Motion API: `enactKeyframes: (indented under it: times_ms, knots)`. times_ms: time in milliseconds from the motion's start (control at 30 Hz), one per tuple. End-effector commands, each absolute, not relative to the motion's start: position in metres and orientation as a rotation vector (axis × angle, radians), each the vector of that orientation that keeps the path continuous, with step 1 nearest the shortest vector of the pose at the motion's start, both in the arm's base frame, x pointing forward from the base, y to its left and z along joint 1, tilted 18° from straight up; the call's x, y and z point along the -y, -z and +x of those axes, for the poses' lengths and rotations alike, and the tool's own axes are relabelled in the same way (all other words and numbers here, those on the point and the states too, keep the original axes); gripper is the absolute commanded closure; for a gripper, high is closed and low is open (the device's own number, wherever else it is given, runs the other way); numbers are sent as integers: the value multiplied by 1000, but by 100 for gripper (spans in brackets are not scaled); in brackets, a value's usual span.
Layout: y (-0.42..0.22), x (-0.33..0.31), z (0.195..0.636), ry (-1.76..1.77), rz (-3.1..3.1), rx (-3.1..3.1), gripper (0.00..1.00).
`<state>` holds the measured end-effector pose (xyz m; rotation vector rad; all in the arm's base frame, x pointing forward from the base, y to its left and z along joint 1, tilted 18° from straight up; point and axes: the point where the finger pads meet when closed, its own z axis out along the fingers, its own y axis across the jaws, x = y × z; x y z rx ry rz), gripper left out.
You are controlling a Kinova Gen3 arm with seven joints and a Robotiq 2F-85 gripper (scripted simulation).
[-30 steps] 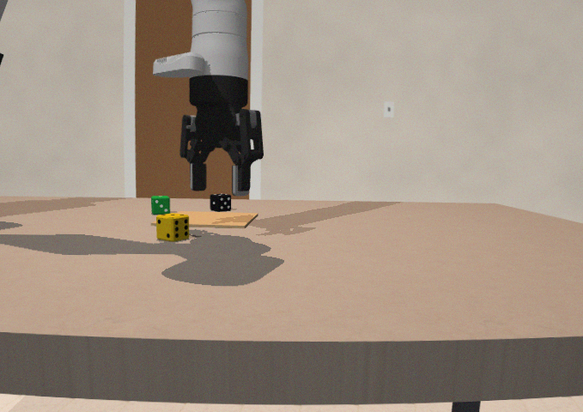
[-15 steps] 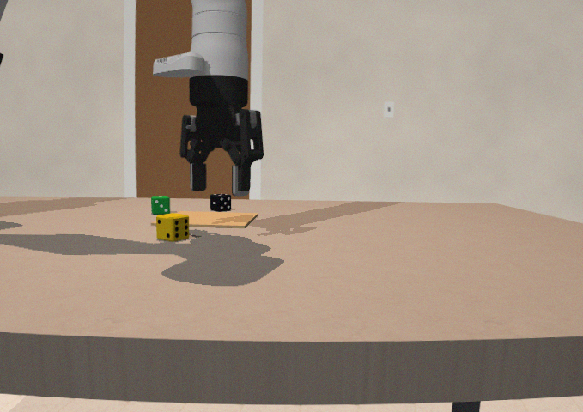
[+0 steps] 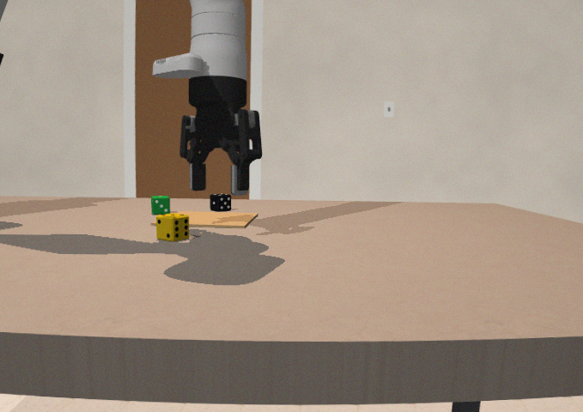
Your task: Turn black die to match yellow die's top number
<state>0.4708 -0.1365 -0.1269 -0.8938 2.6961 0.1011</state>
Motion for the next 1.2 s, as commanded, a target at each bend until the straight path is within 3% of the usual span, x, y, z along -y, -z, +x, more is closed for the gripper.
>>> enactKeyframes:
  times_ms: [0,1167]
  knots:
    - [125,128,469,-103,-902,-2694,0]
    - [103,-67,428,-103,-902,-2694,0]
